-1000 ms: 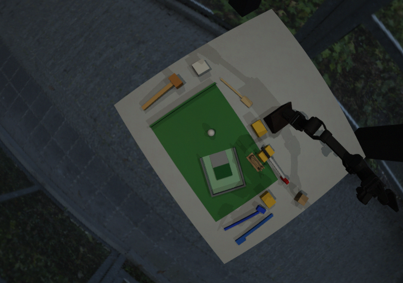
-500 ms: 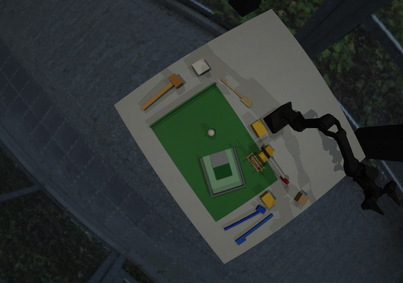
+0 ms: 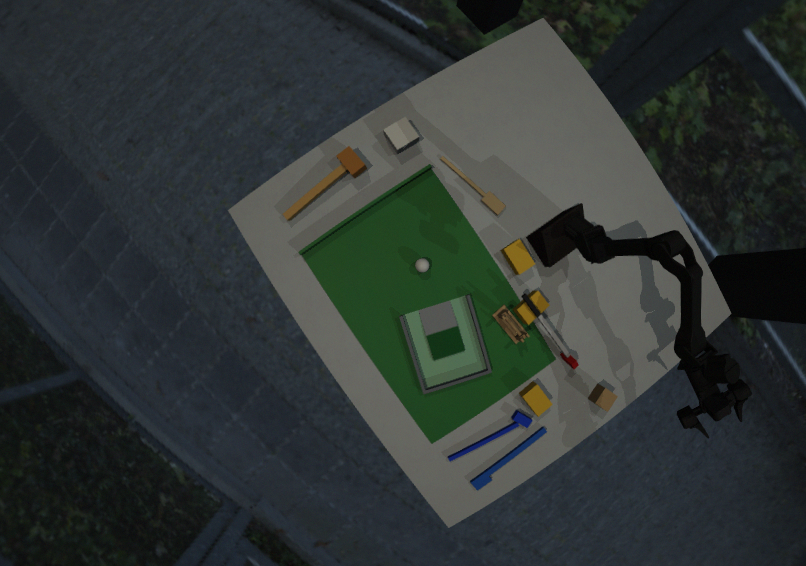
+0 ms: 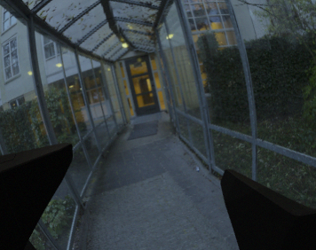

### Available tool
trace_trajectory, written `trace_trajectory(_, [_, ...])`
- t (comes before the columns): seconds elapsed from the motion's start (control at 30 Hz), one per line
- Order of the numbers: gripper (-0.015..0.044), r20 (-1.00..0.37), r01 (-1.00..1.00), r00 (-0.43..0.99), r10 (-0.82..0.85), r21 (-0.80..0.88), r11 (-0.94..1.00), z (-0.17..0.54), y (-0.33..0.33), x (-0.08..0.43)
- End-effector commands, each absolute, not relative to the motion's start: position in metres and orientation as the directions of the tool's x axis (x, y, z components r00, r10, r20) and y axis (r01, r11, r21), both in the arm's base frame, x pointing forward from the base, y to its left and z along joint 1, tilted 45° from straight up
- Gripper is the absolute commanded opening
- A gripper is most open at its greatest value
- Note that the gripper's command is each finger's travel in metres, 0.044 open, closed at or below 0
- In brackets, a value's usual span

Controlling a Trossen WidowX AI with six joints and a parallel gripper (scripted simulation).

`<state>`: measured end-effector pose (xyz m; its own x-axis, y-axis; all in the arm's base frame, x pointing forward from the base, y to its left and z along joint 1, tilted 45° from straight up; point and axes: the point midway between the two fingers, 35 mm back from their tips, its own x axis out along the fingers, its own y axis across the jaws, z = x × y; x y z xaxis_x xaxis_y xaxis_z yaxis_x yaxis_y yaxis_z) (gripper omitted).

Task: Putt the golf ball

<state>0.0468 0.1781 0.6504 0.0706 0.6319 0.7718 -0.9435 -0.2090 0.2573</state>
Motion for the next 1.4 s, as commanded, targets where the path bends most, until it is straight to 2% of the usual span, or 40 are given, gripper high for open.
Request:
trace_trajectory(0.0, [0.0440, 0.673, -0.972, 0.116, 0.730, 0.228, -0.056, 0.622, 0.211, 0.070])
trace_trajectory(0.2, [0.0440, 0.411, -0.970, 0.242, 0.879, 0.078, 0.230, 0.548, 0.258, 0.130])
trace_trajectory(0.37, [0.0440, 0.162, -0.936, 0.328, 0.931, -0.081, 0.344, 0.477, 0.274, 0.179])
trace_trajectory(0.63, [0.0440, -0.227, -0.914, 0.369, 0.901, -0.265, 0.308, 0.357, 0.257, 0.240])
trace_trajectory(0.83, [0.0440, -0.465, -0.944, 0.294, 0.835, -0.275, 0.179, 0.268, 0.218, 0.259])
trace_trajectory(1.0, [0.0440, -0.573, -0.980, 0.164, 0.803, -0.189, 0.064, 0.206, 0.175, 0.252])
trace_trajectory(1.1, [0.0440, -0.572, -0.994, 0.070, 0.817, -0.108, 0.010, 0.177, 0.148, 0.236])
trace_trajectory(1.37, [0.0440, -0.563, -0.996, 0.052, 0.825, -0.090, 0.002, 0.172, 0.142, 0.232])
